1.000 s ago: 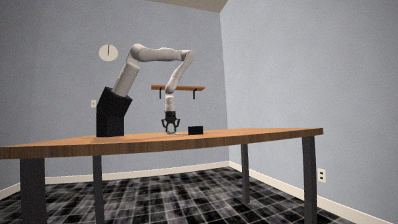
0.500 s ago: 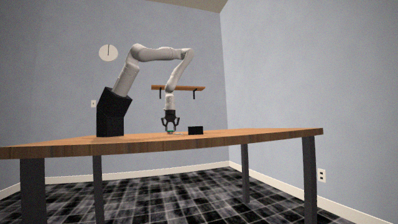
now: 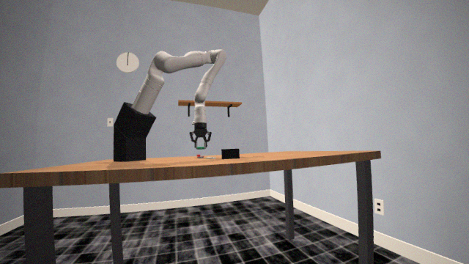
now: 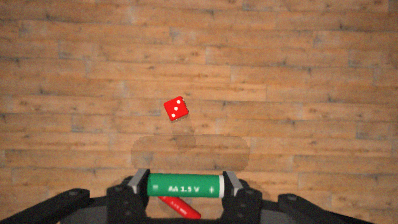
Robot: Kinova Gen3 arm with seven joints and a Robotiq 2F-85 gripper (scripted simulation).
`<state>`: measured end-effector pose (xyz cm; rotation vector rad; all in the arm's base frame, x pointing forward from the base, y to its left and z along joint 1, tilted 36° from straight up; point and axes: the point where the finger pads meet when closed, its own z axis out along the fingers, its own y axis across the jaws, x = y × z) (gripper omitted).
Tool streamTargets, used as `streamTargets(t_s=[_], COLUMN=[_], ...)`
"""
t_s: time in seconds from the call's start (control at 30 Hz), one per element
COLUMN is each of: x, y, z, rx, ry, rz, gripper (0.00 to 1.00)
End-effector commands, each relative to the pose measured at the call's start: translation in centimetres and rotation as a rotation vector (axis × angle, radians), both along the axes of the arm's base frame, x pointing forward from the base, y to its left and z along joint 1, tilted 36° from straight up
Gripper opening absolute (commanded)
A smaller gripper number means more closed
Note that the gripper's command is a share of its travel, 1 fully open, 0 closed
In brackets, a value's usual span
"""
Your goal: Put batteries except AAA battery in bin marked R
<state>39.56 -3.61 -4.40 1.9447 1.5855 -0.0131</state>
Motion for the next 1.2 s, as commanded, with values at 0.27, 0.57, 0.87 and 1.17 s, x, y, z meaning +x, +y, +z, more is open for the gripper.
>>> streamTargets(t_s=[0.27,0.57,0.87,1.17], x=[0.2,0.2,0.1,1.7], y=[1.0,1.0,0.9,-3.3], z=[0.6,0.6,1.5,4.6], rx=[0.008,0.008,0.008,0.008], ry=[-0.009,-0.009,-0.009,-0.009], rz=[0.017,0.017,0.017,0.017], gripper=[0.49,0.49,0.49,0.49])
